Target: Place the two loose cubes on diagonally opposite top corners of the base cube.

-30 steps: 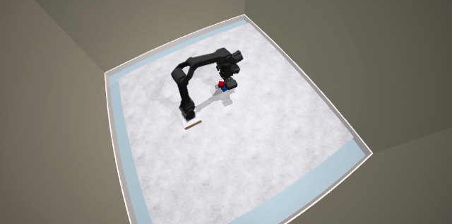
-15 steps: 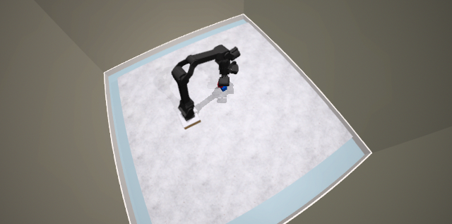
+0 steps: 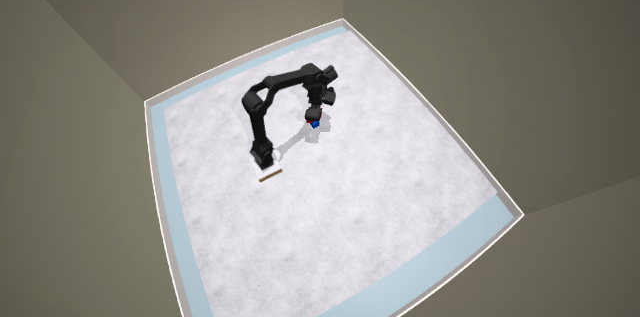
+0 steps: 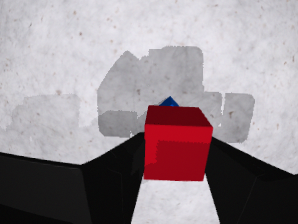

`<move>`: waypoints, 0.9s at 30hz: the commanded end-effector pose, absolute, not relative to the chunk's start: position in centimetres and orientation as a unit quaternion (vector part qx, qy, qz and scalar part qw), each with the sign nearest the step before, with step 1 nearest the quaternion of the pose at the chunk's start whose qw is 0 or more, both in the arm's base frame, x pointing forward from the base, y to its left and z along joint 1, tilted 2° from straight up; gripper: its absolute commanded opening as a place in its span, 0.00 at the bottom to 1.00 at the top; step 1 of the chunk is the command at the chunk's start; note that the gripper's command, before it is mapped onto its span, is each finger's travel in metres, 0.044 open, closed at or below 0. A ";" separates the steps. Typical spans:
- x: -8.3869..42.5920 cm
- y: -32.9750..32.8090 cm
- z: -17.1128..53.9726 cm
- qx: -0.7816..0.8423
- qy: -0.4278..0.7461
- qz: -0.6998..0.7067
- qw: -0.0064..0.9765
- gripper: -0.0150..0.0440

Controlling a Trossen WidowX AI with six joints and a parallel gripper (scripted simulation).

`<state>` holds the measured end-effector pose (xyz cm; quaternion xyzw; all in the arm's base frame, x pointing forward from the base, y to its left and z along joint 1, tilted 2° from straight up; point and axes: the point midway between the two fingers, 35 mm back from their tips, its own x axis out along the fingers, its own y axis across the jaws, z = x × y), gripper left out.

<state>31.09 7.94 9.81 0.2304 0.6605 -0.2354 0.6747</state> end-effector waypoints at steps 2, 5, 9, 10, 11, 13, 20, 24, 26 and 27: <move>30.7 7.8 8.1 0.231 0.665 -0.240 0.669 0.43; 30.7 7.8 7.9 0.231 0.665 -0.240 0.669 0.43; 30.7 7.8 7.9 0.231 0.665 -0.240 0.669 0.43; 30.7 7.8 7.9 0.231 0.665 -0.240 0.669 0.43; 30.7 7.8 7.9 0.231 0.665 -0.240 0.669 0.43; 30.7 7.8 7.8 0.231 0.665 -0.240 0.669 0.43; 30.8 7.8 6.3 0.230 0.665 -0.239 0.669 0.43; 30.9 7.8 5.3 0.229 0.665 -0.238 0.670 0.43; 30.9 7.8 5.1 0.229 0.666 -0.238 0.670 0.43; 30.9 7.8 5.0 0.229 0.666 -0.238 0.670 0.43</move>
